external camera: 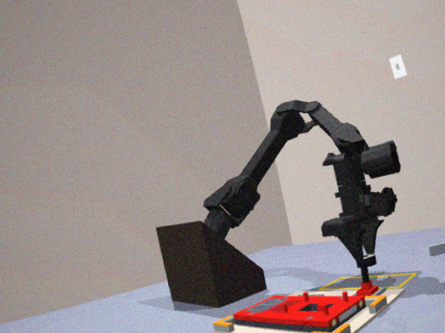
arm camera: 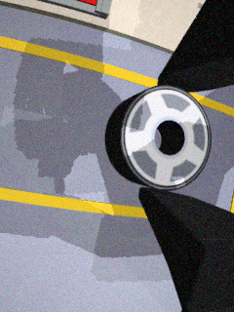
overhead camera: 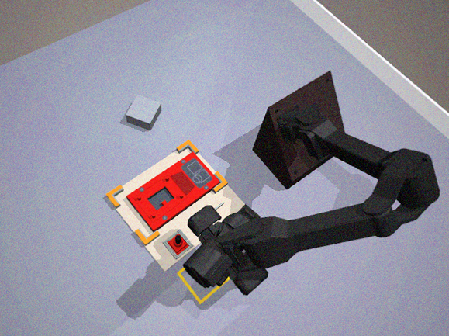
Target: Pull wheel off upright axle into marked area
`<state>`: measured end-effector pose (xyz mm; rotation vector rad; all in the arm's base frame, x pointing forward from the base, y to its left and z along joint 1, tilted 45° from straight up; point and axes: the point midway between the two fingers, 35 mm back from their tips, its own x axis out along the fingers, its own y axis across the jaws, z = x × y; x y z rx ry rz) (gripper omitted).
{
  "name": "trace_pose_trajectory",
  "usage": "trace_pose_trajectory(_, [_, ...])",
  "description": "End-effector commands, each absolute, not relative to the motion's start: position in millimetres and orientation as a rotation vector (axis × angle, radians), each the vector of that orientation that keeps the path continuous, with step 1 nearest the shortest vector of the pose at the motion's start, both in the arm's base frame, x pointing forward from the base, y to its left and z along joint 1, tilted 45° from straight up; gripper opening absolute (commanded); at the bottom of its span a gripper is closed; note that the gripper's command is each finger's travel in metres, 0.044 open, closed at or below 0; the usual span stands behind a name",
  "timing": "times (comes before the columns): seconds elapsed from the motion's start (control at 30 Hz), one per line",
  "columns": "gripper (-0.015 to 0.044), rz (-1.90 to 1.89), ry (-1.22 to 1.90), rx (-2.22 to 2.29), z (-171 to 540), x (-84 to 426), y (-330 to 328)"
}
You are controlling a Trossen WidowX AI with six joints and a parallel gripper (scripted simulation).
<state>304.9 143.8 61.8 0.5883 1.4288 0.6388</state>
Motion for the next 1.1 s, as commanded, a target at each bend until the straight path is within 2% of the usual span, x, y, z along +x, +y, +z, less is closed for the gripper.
trace_pose_trajectory(0.0, [0.0000,0.635,1.440,0.592,45,302,159])
trace_pose_trajectory(0.27, [0.0000,0.638,1.439,0.596,33,300,172])
trace_pose_trajectory(0.63, [0.0289,0.644,1.438,0.592,38,301,170])
trace_pose_trajectory(1.0, [0.0300,0.636,1.440,0.594,78,299,128])
trace_pose_trajectory(1.07, [0.0352,0.624,1.434,0.596,73,298,125])
